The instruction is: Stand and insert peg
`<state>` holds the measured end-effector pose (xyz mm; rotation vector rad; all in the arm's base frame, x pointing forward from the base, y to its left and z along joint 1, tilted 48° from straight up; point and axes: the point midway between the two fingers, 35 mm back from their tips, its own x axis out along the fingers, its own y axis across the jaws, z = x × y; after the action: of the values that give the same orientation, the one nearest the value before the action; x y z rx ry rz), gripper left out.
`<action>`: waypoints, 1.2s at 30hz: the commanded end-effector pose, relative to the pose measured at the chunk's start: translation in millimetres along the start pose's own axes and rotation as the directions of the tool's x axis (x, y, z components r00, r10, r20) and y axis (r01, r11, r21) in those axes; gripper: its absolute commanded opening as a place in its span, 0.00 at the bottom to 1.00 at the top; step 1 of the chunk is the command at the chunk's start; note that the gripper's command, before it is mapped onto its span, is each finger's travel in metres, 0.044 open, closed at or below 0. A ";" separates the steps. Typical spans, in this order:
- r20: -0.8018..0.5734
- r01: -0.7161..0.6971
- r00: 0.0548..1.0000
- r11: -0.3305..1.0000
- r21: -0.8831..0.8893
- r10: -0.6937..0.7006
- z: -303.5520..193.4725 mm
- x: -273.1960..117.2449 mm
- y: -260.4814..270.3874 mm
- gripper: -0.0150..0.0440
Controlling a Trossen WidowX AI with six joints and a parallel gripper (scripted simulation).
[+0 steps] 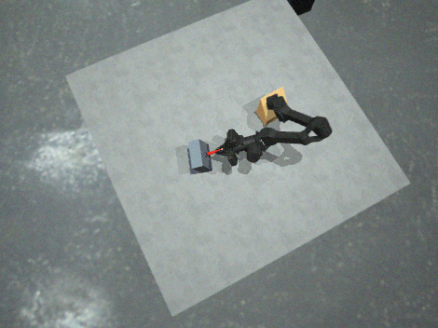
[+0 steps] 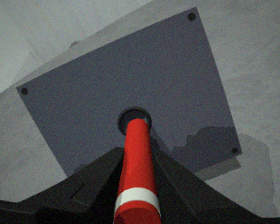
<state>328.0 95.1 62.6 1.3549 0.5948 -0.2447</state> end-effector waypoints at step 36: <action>0.000 0.002 1.000 1.000 0.000 -0.002 -0.4 14.5 4.5 0.25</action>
<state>339.8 97.8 58.0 1.3537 0.5976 -0.2525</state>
